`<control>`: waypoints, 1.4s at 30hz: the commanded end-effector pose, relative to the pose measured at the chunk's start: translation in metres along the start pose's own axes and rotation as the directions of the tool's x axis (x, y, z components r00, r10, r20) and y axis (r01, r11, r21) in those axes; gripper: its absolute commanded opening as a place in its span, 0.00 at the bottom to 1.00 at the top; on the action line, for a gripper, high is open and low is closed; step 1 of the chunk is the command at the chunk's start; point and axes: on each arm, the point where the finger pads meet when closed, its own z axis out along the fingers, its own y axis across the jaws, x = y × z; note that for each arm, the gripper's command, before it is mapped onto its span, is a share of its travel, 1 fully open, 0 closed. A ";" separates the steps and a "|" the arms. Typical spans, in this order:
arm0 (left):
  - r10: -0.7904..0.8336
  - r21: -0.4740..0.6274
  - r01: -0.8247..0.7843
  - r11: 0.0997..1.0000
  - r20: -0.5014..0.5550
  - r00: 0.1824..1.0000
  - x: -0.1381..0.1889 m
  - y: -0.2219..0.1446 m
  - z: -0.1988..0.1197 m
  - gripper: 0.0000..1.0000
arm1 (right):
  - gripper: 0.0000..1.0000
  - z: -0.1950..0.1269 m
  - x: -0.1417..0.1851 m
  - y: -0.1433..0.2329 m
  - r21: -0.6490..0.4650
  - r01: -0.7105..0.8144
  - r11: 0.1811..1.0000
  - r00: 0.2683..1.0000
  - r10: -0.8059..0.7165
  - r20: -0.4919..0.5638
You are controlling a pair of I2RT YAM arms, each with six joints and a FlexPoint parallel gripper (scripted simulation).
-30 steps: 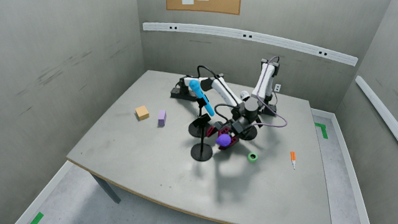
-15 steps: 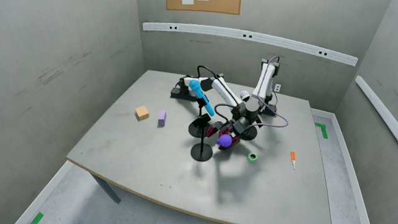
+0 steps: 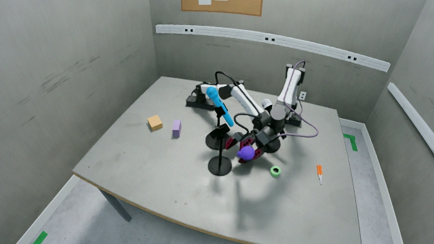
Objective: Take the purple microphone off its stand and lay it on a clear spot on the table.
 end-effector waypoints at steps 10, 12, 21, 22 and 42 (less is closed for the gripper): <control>0.032 0.032 -0.033 0.999 0.044 0.999 -0.056 -0.010 -0.004 0.00 | 0.98 -0.011 -0.024 0.006 -0.022 -0.040 0.999 0.999 0.040 0.013; 0.030 0.032 -0.031 0.999 0.038 0.999 -0.064 -0.011 -0.007 0.00 | 0.98 -0.011 -0.024 0.006 -0.022 -0.040 0.999 0.999 0.040 0.013; 0.195 -0.091 -0.188 0.978 0.086 0.977 -0.090 0.000 -0.024 0.00 | 0.98 -0.019 -0.053 0.029 -0.083 -0.380 0.921 0.924 0.374 -0.084; 0.208 -0.047 -0.203 0.978 0.131 0.969 -0.105 -0.026 -0.031 0.00 | 0.98 -0.019 -0.068 0.027 -0.085 -0.364 0.927 0.930 0.357 -0.089; 0.084 -0.042 -0.084 0.996 -0.001 0.996 -0.101 -0.015 -0.014 0.00 | 0.98 -0.059 -0.080 0.028 -0.248 -0.171 0.954 0.966 0.113 -0.233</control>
